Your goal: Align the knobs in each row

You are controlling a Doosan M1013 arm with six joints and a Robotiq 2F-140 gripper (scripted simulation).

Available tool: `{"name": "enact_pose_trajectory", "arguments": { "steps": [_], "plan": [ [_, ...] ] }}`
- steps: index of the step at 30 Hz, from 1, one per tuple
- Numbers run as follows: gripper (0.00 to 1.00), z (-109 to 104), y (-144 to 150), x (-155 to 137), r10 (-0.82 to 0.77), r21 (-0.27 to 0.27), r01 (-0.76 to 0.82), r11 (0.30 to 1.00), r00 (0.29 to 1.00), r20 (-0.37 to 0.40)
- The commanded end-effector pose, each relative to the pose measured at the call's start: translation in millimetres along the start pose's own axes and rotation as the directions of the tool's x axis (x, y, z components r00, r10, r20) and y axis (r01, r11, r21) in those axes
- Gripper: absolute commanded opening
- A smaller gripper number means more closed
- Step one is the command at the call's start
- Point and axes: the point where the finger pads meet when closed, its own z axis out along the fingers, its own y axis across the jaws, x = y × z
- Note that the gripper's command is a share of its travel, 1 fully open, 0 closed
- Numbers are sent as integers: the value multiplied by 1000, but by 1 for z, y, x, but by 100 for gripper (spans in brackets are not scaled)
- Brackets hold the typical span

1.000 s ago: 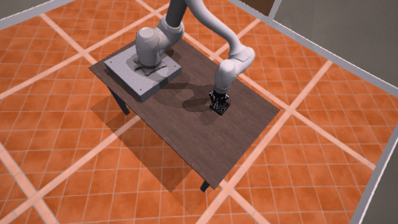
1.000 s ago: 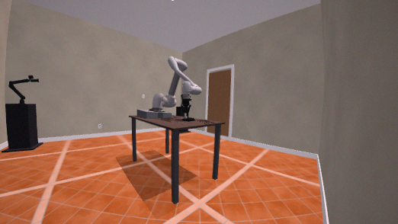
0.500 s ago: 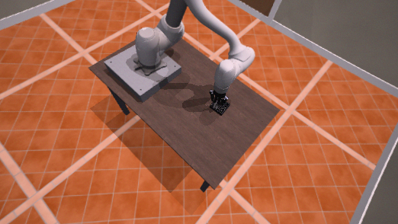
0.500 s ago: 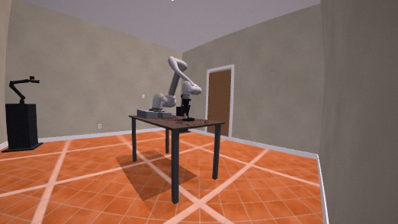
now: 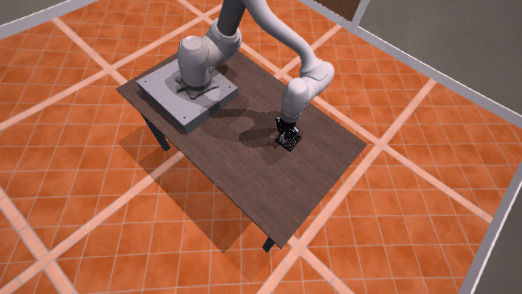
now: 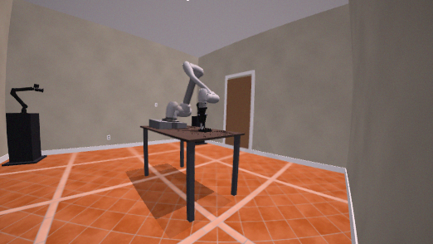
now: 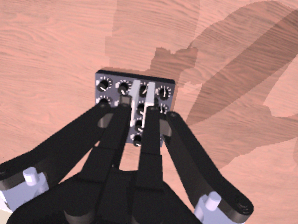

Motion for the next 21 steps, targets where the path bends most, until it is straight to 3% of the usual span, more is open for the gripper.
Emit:
{"name": "enact_pose_trajectory", "arguments": {
  "steps": [1,21],
  "plan": [
    [5,0,0,0,14,0,-14,1000,1000,-1],
    [5,0,0,0,49,0,-49,999,999,-1]
  ]
}}
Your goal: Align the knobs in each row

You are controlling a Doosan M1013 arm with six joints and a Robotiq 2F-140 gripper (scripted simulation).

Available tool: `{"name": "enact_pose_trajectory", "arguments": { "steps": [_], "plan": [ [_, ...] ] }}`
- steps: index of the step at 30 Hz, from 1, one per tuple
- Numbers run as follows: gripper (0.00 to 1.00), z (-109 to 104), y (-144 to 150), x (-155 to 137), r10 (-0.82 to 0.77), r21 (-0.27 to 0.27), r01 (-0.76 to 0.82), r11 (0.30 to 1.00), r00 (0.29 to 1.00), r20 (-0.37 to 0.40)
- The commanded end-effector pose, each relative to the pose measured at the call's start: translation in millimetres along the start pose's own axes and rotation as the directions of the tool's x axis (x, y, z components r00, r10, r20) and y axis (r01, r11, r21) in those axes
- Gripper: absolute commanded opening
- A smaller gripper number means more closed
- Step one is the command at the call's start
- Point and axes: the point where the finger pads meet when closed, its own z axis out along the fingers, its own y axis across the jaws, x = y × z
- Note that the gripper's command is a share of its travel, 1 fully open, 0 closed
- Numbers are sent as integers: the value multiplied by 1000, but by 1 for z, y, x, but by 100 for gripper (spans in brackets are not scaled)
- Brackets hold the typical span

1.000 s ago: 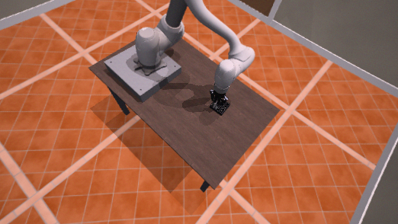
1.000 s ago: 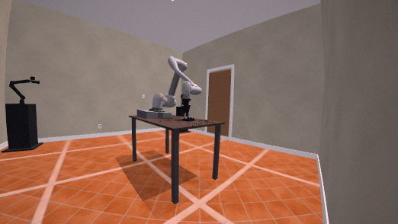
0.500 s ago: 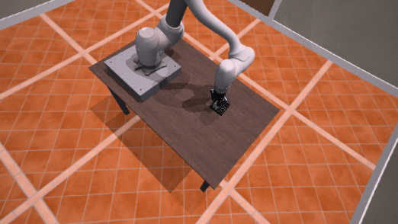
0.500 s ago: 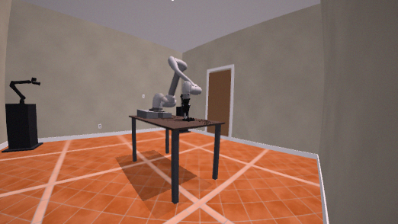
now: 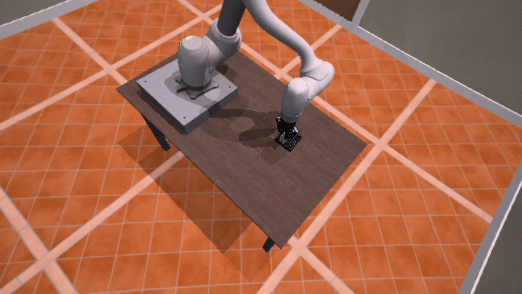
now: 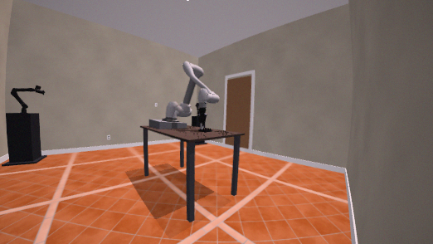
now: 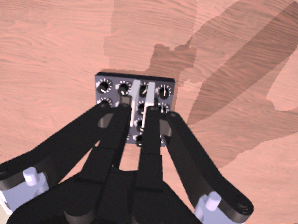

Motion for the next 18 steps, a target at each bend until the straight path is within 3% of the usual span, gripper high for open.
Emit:
{"name": "enact_pose_trajectory", "arguments": {
  "steps": [1,7,8,18],
  "plan": [
    [5,0,0,0,0,0,0,1000,1000,0],
    [5,0,0,0,0,0,0,1000,1000,0],
    [12,0,0,0,0,0,0,1000,1000,0],
    [12,0,0,0,0,0,0,1000,1000,0]
  ]
}}
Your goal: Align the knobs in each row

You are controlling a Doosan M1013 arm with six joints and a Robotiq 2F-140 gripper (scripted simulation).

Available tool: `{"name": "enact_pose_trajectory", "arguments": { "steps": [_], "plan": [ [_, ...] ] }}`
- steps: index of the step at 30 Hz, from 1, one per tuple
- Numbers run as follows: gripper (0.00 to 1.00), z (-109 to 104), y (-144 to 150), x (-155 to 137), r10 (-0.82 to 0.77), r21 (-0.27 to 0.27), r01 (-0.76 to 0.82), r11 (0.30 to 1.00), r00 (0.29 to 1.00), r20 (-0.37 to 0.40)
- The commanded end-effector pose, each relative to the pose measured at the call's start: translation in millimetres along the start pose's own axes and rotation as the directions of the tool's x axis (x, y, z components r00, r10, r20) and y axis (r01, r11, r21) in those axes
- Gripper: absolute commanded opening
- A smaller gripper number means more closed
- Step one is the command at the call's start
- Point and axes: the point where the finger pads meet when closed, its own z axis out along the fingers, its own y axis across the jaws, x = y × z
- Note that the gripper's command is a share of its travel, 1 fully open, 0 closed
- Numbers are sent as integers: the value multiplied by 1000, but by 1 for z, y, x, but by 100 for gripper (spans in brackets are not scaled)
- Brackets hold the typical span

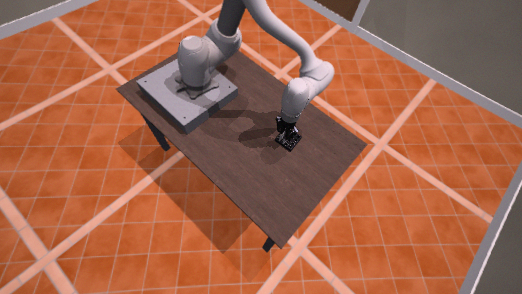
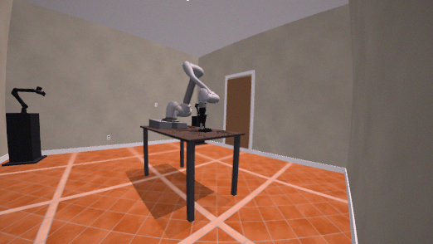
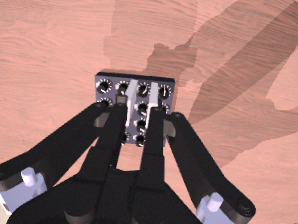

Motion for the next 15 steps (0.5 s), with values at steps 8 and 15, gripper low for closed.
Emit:
{"name": "enact_pose_trajectory", "arguments": {
  "steps": [8,15],
  "plan": [
    [12,0,0,0,0,0,0,1000,1000,0],
    [12,-1,0,0,0,0,0,1000,1000,0]
  ]
}}
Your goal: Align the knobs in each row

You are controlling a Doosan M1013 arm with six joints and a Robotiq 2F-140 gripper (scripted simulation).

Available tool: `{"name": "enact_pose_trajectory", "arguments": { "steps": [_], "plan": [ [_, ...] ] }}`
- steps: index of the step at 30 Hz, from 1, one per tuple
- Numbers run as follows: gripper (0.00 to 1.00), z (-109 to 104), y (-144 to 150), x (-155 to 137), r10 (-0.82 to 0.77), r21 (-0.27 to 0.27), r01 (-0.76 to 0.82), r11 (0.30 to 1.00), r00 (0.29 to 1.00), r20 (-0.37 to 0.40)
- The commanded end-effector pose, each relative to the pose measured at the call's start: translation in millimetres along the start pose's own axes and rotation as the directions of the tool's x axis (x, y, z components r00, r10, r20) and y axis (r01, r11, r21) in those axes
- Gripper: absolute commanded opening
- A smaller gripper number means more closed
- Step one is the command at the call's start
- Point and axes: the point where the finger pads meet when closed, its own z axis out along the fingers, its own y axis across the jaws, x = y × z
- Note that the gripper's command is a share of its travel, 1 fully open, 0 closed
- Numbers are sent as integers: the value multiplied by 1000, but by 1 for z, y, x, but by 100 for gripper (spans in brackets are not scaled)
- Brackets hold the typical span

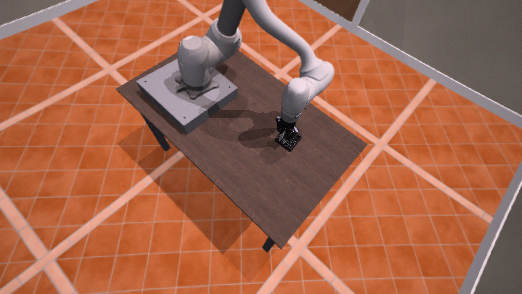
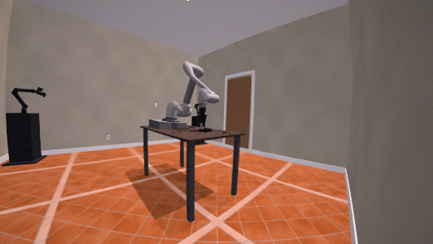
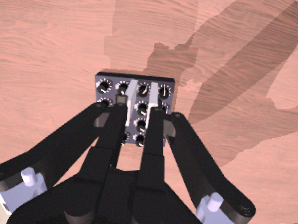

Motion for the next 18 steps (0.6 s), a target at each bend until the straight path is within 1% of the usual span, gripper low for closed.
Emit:
{"name": "enact_pose_trajectory", "arguments": {
  "steps": [1,5,12,14,18],
  "plan": [
    [12,-2,0,0,0,0,0,1000,1000,0],
    [12,-10,0,0,0,0,0,1000,1000,0],
    [12,-29,0,0,0,0,0,1000,1000,0],
    [12,-29,0,0,0,0,0,1000,1000,0],
    [12,-36,0,0,0,0,0,1000,1000,0]
  ]
}}
